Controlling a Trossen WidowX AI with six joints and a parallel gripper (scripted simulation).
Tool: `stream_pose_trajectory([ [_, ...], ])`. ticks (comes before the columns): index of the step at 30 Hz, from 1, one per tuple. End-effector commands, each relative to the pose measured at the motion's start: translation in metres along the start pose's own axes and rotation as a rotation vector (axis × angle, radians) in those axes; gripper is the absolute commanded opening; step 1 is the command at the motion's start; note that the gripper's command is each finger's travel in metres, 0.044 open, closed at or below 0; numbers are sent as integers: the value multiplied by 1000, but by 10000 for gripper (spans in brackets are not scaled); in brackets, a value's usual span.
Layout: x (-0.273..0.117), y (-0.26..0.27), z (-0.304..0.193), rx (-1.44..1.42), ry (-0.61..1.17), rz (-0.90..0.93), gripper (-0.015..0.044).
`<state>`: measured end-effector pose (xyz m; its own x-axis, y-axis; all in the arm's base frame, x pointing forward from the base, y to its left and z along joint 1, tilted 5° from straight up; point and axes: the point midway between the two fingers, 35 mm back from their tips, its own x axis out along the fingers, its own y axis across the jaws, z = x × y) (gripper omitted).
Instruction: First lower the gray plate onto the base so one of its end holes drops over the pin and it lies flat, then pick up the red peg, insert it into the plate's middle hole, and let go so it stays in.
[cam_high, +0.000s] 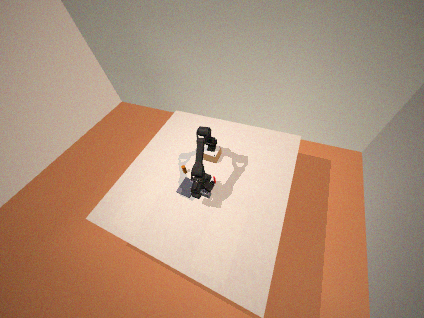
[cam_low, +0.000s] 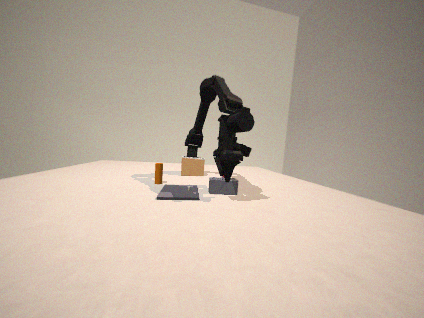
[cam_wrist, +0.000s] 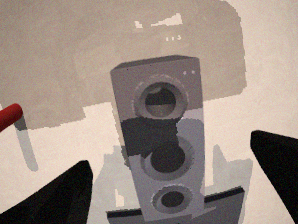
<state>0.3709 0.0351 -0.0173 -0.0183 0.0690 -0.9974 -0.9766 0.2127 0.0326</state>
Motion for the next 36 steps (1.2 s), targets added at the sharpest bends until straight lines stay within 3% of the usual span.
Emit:
stream_pose_trajectory([
  [1,10,2,-1,6,7,8,440],
  [23,43,4,-2,6,6,8,440],
  [36,43,4,-2,6,6,8,99],
])
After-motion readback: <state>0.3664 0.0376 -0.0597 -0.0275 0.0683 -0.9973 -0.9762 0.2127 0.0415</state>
